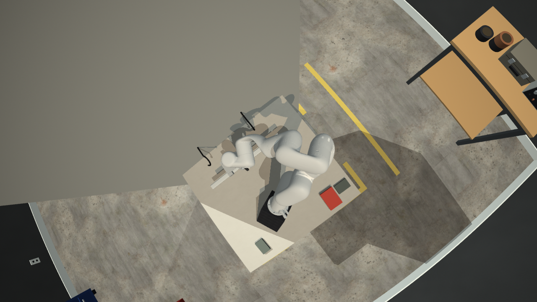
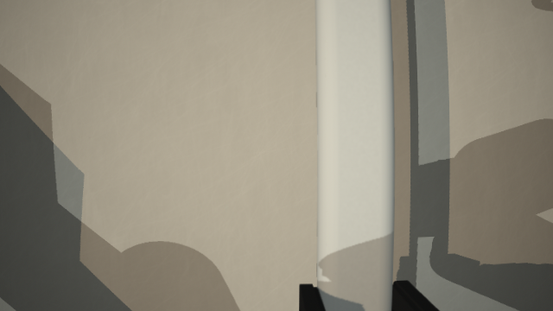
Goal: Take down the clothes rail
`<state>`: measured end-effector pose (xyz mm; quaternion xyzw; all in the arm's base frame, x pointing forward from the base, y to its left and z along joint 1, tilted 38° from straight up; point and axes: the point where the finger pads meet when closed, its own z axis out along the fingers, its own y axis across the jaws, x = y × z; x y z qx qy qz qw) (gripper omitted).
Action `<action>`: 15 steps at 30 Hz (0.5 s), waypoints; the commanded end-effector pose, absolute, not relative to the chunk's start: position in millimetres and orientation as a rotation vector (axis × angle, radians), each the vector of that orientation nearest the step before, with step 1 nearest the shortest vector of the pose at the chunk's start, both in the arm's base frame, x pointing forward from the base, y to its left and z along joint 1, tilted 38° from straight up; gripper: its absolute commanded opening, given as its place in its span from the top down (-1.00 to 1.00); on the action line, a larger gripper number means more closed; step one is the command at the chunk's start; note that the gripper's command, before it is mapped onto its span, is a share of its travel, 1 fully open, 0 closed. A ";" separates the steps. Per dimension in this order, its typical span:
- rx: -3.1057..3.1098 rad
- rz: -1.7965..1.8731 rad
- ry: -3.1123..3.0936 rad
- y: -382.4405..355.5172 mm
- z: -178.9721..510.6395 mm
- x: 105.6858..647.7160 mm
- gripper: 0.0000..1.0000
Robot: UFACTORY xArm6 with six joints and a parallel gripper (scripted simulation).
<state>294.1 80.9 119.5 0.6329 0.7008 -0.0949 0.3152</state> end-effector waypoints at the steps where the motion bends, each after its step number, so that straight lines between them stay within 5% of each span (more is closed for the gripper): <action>1: 1.667 -0.245 1.846 77.6 113.9 297.8 1.00; 15: 1.667 -0.245 1.846 67.0 98.2 304.3 1.00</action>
